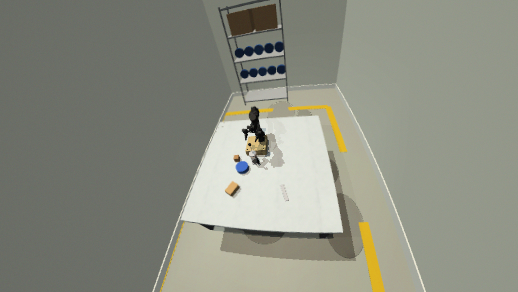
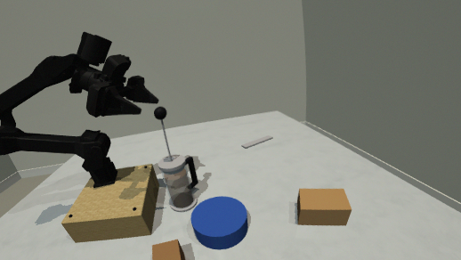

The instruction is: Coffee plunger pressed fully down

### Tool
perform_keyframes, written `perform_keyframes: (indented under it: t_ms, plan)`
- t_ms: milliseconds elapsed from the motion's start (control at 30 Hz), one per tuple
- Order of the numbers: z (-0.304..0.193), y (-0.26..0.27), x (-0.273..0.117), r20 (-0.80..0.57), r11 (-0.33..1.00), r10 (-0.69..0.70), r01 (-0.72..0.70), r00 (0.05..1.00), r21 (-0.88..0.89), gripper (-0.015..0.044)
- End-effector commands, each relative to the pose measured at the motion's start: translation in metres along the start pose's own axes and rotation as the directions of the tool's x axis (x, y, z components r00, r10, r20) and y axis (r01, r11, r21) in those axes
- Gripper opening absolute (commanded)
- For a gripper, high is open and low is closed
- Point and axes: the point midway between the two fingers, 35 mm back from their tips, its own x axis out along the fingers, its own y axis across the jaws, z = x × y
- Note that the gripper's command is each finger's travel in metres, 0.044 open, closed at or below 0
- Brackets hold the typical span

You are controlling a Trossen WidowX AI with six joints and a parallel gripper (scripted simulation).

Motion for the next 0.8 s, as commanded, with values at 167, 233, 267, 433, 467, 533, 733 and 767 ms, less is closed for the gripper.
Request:
perform_keyframes:
  t_ms: [167,233,267,433,467,533,733,767]
  plan:
    - [0.0,0.001,0.014,-0.003,1.0,0.002,-0.003,1.0,-0.004,0.044]
    - [0.0,0.001,0.017,-0.002,1.0,0.002,-0.002,1.0,-0.004,0.044]
    - [0.0,0.001,0.019,-0.002,1.0,0.002,-0.002,1.0,-0.004,0.044]
    - [0.0,0.0,0.027,0.001,1.0,0.001,-0.001,1.0,-0.004,0.044]
    - [0.0,0.0,0.029,0.001,1.0,0.001,-0.001,1.0,-0.004,0.044]
    - [0.0,-0.001,0.032,0.002,1.0,0.001,-0.001,1.0,-0.005,0.044]
    - [0.0,-0.001,0.033,0.003,1.0,0.001,-0.001,1.0,-0.005,0.0335]
    - [0.0,-0.001,0.033,0.003,1.0,0.001,-0.001,1.0,-0.005,0.0309]
